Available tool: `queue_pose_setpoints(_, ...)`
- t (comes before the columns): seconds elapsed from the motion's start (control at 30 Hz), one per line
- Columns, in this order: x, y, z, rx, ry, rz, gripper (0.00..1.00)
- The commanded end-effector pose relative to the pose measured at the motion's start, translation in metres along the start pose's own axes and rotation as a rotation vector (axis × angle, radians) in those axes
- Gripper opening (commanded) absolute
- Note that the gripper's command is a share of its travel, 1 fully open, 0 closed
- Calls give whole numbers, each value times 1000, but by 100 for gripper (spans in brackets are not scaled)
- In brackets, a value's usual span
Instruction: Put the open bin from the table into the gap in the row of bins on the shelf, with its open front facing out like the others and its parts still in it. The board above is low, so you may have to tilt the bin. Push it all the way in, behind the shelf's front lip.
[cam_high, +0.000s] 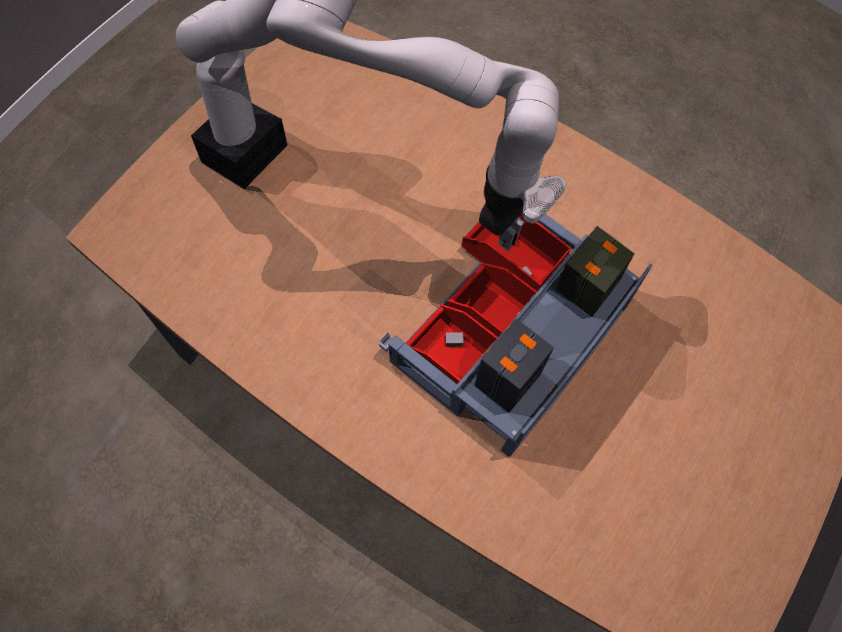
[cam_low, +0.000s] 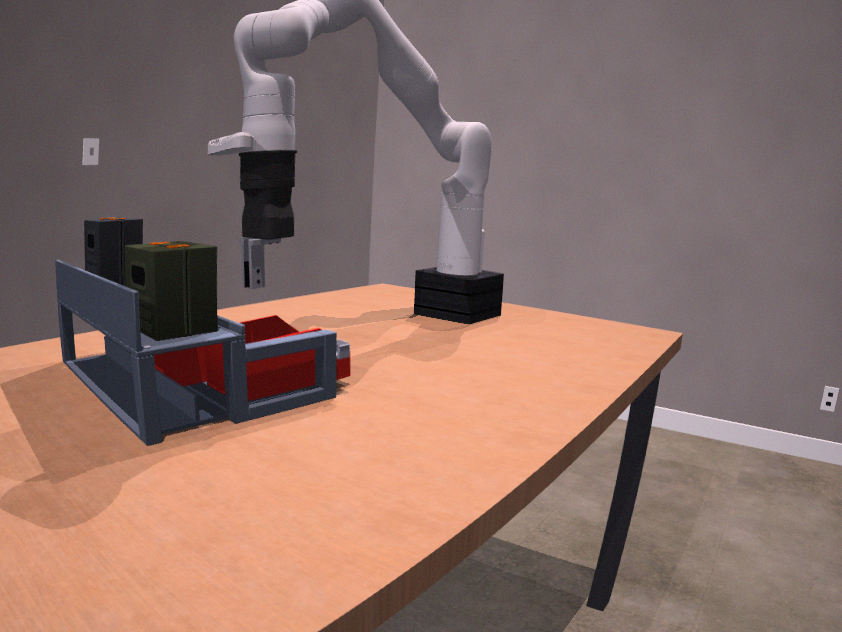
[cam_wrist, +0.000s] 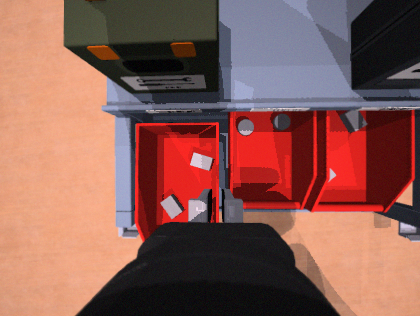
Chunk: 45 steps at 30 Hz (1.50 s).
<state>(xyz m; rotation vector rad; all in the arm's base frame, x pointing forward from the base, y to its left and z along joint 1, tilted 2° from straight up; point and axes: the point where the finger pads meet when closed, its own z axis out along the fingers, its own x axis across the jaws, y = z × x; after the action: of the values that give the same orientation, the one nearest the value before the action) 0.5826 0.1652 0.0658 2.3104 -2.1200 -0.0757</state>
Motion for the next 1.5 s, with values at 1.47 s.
queue_pose_setpoints(1.47, 0, -1, -26, 8, 0, 1, 0)
